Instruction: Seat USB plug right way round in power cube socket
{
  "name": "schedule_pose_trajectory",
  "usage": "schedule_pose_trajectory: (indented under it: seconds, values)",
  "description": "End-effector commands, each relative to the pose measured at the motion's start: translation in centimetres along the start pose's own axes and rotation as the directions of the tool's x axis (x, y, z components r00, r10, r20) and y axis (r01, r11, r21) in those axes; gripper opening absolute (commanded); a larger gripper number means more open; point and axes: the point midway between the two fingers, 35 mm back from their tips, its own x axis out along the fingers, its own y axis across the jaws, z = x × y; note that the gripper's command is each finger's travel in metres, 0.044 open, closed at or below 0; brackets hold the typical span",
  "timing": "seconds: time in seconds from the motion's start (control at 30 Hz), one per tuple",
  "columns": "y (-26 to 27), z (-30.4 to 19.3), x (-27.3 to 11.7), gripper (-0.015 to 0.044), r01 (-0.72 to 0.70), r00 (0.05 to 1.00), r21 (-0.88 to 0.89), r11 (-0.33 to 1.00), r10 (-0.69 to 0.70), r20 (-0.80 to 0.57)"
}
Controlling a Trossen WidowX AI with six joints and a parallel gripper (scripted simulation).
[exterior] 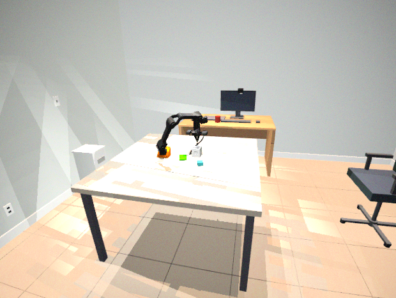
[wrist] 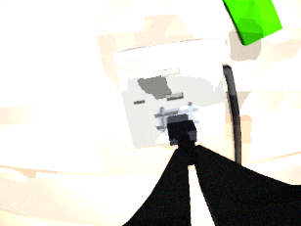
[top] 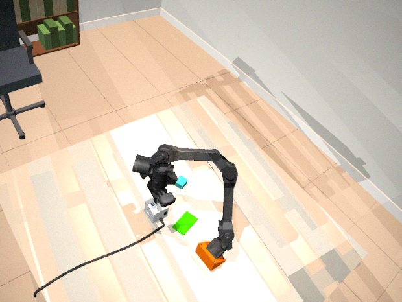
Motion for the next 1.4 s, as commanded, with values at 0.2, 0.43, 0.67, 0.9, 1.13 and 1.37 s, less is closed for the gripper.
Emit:
schedule_pose_trajectory:
  seconds: [0.2,0.43,0.67,0.9,1.13,1.37]
  values:
    - [-0.11,-0.11,0.19,0.0,0.005,1.0,-0.003,1.0,-0.005,-0.012]
    - [-0.11,-0.15,0.27,0.0,0.005,1.0,-0.002,1.0,-0.005,-0.017]
    - [-0.11,-0.18,0.36,0.0,0.005,1.0,-0.002,1.0,-0.005,-0.023]
    - [-0.11,-0.22,0.44,0.0,0.005,1.0,-0.001,1.0,-0.005,-0.029]
    - [-0.11,-0.26,0.53,0.0,0.005,0.999,-0.001,1.0,-0.005,-0.034]
    - [-0.11,-0.29,0.61,0.0,0.005,0.999,0.0,1.0,-0.005,-0.04]
